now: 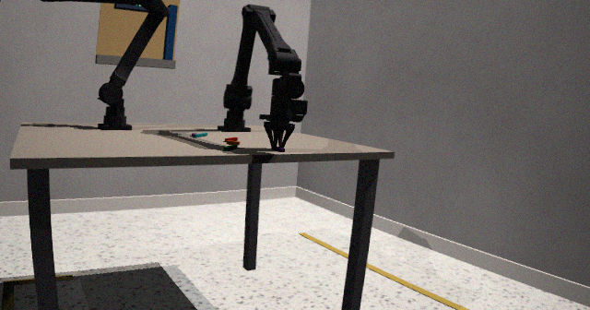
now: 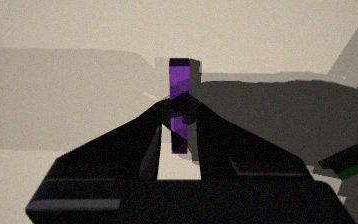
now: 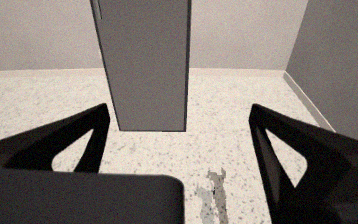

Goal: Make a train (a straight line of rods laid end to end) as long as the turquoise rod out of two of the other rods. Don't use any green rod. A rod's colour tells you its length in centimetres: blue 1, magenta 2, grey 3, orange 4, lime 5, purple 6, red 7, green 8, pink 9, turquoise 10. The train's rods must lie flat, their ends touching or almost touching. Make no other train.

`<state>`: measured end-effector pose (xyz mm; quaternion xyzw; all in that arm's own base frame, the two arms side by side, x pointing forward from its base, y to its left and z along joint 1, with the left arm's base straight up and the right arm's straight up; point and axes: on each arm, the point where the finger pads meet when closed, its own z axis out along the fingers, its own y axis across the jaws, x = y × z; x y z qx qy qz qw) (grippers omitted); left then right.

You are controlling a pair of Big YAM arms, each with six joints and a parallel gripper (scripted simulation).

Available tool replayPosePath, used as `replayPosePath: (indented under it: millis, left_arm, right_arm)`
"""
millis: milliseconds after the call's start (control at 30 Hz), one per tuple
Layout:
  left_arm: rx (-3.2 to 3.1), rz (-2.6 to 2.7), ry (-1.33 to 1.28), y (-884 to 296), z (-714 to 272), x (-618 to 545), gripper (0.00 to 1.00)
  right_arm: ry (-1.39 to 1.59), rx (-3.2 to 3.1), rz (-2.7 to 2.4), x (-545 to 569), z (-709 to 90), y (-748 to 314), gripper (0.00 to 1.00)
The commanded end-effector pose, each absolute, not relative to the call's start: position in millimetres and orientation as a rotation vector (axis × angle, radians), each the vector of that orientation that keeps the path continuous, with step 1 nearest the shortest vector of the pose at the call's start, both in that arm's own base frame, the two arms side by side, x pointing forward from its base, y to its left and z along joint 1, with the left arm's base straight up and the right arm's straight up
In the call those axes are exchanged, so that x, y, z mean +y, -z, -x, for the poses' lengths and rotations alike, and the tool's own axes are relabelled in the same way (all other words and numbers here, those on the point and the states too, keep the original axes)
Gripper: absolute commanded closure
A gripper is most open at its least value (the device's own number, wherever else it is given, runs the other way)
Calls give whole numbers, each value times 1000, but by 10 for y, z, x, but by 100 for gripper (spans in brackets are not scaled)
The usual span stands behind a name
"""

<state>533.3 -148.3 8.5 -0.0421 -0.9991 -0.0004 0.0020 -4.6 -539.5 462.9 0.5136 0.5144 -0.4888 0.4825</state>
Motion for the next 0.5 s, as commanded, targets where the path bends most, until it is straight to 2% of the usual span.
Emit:
replayPosePath:
  millis: [0,100,133,467]
  left_arm:
    - [-3166,139,-12,-208,-5398,-1498,77]
    - [-3166,139,-12,-208,-5398,-1498,77]
    - [-3166,139,-12,-208,-5398,-1498,96]
    - [-3167,138,-12,-208,-5398,-1498,96]
  right_arm:
    - [1210,1208,-1210,-5449,13,-5005,0]
    - [1210,1208,-1210,-5449,13,-5005,0]
    - [1210,1208,-1210,-5449,13,-5005,0]
    - [1210,1208,-1210,-5449,13,-5005,0]
